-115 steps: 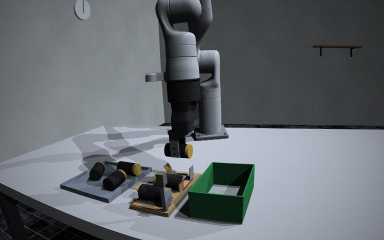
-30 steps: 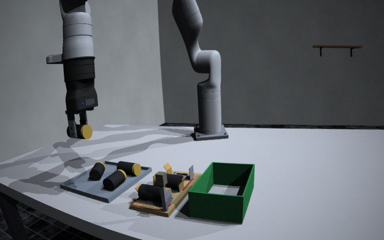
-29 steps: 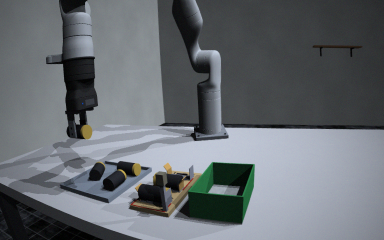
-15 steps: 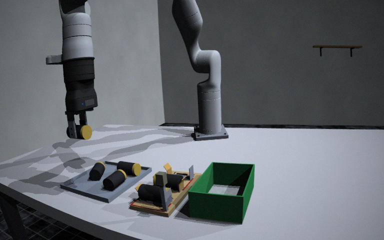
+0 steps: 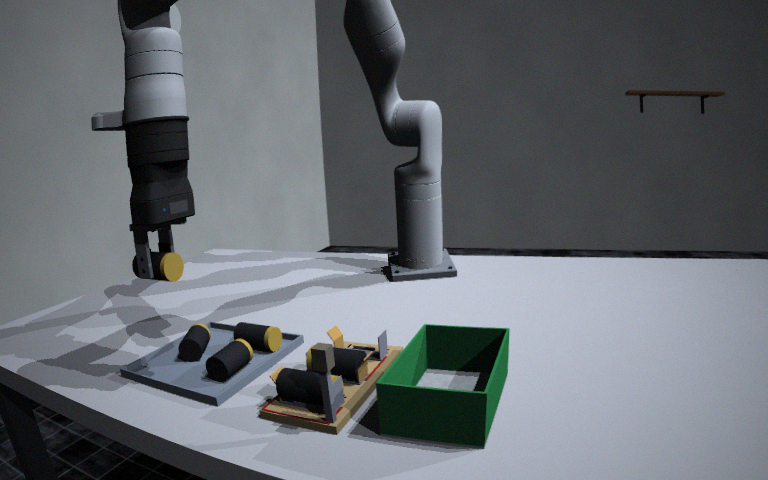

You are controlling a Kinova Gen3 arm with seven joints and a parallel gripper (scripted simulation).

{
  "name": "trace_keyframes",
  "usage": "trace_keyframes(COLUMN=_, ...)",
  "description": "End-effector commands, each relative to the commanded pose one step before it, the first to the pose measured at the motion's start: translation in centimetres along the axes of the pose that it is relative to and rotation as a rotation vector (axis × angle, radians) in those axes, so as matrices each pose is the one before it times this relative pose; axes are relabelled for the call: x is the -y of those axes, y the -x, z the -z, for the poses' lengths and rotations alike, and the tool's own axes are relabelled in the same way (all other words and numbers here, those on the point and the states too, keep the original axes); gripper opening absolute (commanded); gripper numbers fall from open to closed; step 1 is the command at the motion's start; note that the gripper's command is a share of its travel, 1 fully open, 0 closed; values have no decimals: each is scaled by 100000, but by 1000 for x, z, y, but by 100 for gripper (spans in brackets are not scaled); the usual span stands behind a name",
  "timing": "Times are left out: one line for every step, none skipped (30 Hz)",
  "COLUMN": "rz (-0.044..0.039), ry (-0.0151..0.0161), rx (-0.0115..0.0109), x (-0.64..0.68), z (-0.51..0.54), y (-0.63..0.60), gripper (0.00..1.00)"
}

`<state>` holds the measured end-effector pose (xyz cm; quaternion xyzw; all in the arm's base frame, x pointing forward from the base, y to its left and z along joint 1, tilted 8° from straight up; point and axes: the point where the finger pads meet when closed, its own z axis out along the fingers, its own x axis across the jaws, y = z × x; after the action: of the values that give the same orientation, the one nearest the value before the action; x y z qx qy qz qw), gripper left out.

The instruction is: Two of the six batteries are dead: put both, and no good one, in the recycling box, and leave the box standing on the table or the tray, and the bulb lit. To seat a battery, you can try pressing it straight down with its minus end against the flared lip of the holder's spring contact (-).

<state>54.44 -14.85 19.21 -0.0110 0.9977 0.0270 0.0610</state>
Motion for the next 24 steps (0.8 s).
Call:
trace_keyframes(rz=-26, ry=42, rx=-203, x=-10, z=-840, y=-72, gripper=57)
trace_keyframes(rz=0, ry=0, rx=0, x=0, z=-536, y=0, gripper=57)
trace_keyframes(rz=0, ry=0, rx=0, x=0, z=-623, y=0, gripper=57)
trace_keyframes(rz=0, ry=0, rx=0, x=0, z=-692, y=0, gripper=57)
trace_keyframes(rz=0, ry=0, rx=0, x=0, z=-738, y=0, gripper=57)
trace_keyframes(rz=0, ry=0, rx=0, x=0, z=-760, y=0, gripper=57)
trace_keyframes(rz=0, ry=0, rx=0, x=0, z=-753, y=0, gripper=57)
trace_keyframes(rz=0, ry=0, rx=0, x=0, z=-720, y=0, gripper=57)
trace_keyframes(rz=0, ry=0, rx=0, x=0, z=-660, y=0, gripper=57)
trace_keyframes(rz=0, ry=0, rx=0, x=0, z=-578, y=0, gripper=57)
trace_keyframes(rz=0, ry=0, rx=0, x=0, z=-476, y=0, gripper=57)
trace_keyframes(rz=0, ry=0, rx=0, x=0, z=-364, y=0, gripper=57)
trace_keyframes(rz=0, ry=0, rx=0, x=0, z=0, y=0, gripper=57)
trace_keyframes(rz=0, ry=0, rx=0, x=0, z=0, y=0, gripper=57)
trace_keyframes(rz=0, ry=0, rx=0, x=0, z=-250, y=0, gripper=57)
trace_keyframes(rz=0, ry=0, rx=0, x=0, z=-143, y=0, gripper=57)
trace_keyframes(rz=0, ry=0, rx=0, x=0, z=-58, y=0, gripper=57)
trace_keyframes(rz=0, ry=0, rx=0, x=0, z=-9, y=0, gripper=57)
trace_keyframes(rz=0, ry=0, rx=0, x=0, z=0, y=0, gripper=57)
trace_keyframes(rz=0, ry=0, rx=0, x=0, z=0, y=0, gripper=57)
trace_keyframes(rz=0, ry=0, rx=0, x=0, z=0, y=0, gripper=57)
trace_keyframes(rz=0, ry=0, rx=0, x=0, z=0, y=0, gripper=57)
trace_keyframes(rz=0, ry=0, rx=0, x=0, z=0, y=0, gripper=57)
trace_keyframes(rz=0, ry=0, rx=0, x=0, z=0, y=0, gripper=57)
